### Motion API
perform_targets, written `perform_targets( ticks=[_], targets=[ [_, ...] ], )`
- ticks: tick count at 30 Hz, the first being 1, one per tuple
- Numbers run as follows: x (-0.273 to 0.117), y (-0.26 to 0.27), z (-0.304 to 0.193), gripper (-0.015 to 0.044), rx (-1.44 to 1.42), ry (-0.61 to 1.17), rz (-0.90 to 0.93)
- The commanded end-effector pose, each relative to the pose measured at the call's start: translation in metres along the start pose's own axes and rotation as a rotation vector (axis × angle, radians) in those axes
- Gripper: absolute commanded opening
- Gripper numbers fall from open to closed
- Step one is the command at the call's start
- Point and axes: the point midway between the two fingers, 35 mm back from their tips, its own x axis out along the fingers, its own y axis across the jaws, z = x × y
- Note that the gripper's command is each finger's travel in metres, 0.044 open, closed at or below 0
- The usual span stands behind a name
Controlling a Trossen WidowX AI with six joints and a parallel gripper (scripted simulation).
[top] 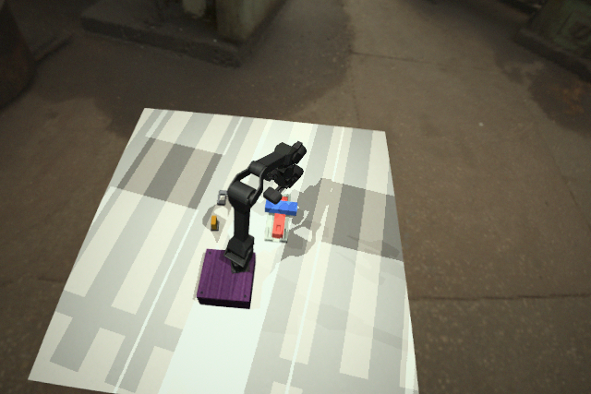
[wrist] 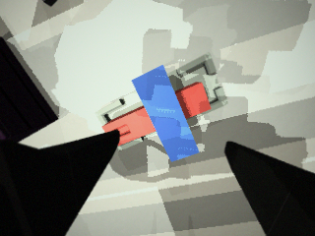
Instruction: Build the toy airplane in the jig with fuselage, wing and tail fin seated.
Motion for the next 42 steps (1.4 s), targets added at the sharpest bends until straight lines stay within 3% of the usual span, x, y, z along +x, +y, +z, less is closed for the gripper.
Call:
perform_targets(
  ticks=[1, 7, 21, 33, 42],
  targets=[
    [-0.001, -0.001, 0.0, 0.044, 0.387, 0.004, -0.002],
    [-0.001, -0.001, 0.0, 0.044, 0.884, 0.003, -0.003],
    [-0.002, 0.008, 0.02, 0.044, 0.894, -0.002, 0.002],
    [-0.002, 0.107, 0.14, 0.044, 0.9, -0.006, 0.02],
    [0.001, 0.207, 0.182, 0.044, 0.928, -0.003, 0.019]
  ],
)
